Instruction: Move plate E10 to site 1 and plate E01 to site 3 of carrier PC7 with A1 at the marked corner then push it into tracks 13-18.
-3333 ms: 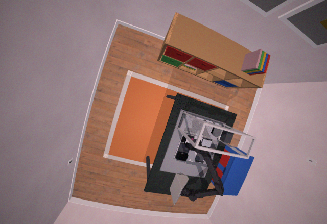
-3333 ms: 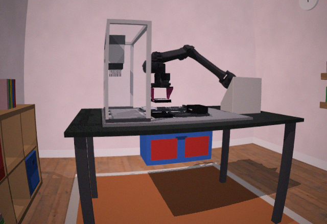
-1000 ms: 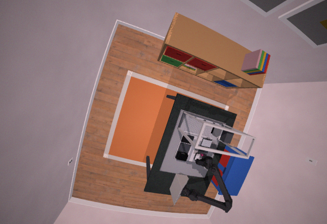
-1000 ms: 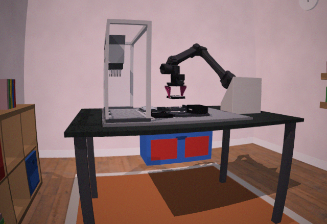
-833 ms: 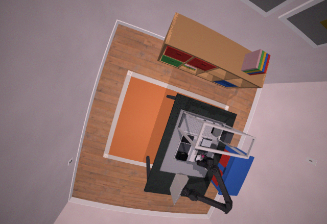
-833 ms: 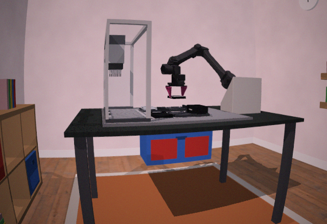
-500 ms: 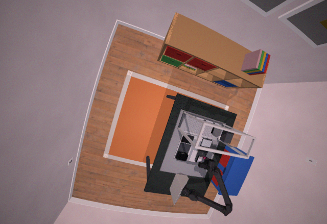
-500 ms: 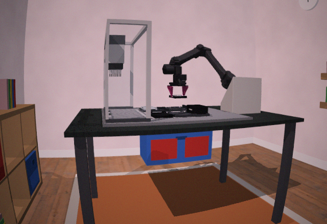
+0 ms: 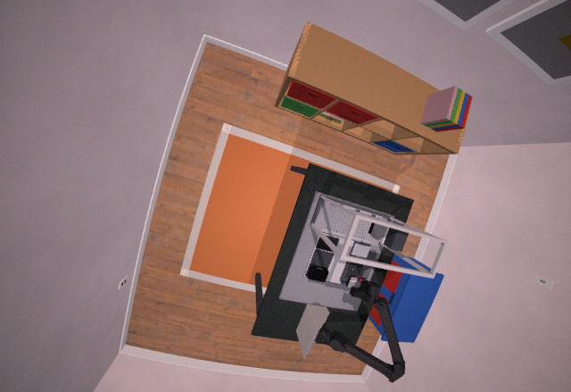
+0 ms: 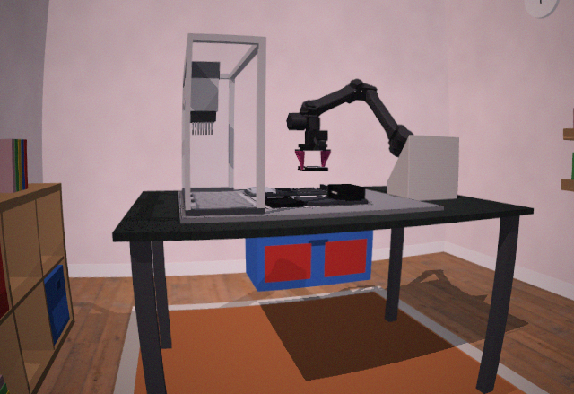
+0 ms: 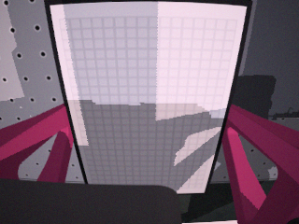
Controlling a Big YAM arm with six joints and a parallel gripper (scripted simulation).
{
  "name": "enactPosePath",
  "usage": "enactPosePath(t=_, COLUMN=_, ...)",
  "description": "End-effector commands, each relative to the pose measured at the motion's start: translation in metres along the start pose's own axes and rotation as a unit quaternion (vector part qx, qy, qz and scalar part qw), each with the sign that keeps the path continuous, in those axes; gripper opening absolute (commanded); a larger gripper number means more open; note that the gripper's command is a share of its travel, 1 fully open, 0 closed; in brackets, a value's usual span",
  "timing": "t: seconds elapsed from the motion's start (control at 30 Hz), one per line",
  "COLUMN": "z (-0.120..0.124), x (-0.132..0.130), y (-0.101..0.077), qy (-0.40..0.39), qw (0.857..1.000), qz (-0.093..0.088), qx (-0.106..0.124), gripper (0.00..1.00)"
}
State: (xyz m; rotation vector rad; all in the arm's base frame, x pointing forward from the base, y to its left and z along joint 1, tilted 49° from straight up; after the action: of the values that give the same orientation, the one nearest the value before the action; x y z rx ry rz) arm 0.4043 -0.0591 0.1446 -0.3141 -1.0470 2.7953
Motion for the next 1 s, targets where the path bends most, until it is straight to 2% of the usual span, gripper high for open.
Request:
enactPosePath(t=0.0, z=0.001, x=-0.008, y=-0.009, qy=0.003, qw=1.0, qz=0.013, qx=-0.005, gripper=0.0)
enactPosePath(t=0.63, z=-0.001, x=-0.008, y=-0.009, qy=0.003, qw=1.0, qz=0.013, qx=-0.005, gripper=0.0)
enactPosePath(t=0.67, z=-0.007, x=-0.002, y=0.003, qy=-0.01, qw=1.0, qz=0.005, qx=-0.001, gripper=0.0)
enactPosePath(t=0.7, z=-0.003, x=-0.002, y=0.01, qy=-0.005, qw=1.0, qz=0.0, qx=0.0, gripper=0.0)
enactPosePath(t=0.8, z=-0.003, x=-0.002, y=0.018, qy=-0.005, qw=1.0, qz=0.0, qx=0.0, gripper=0.0)
enactPosePath(t=0.9, z=-0.002, x=-0.006, y=0.019, qy=-0.002, qw=1.0, qz=0.003, qx=-0.001, gripper=0.0)
enactPosePath(t=0.93, z=0.002, x=-0.015, y=0.017, qy=0.006, qw=1.0, qz=0.01, qx=-0.003, gripper=0.0)
enactPosePath(t=0.97, z=0.0, x=-0.008, y=0.023, qy=0.0, qw=1.0, qz=0.004, qx=-0.001, gripper=0.0)
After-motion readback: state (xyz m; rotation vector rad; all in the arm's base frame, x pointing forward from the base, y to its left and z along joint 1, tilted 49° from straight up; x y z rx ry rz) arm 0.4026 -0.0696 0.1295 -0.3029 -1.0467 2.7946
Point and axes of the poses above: the point where the finger pads meet when closed, its own y axis out along the fingers, its own x axis across the jaws, z = x × y, the point moved 9 cm from there along -y, back along the fingers, and after that the axes turned 12 degrees about y, right-handed, at the moved point
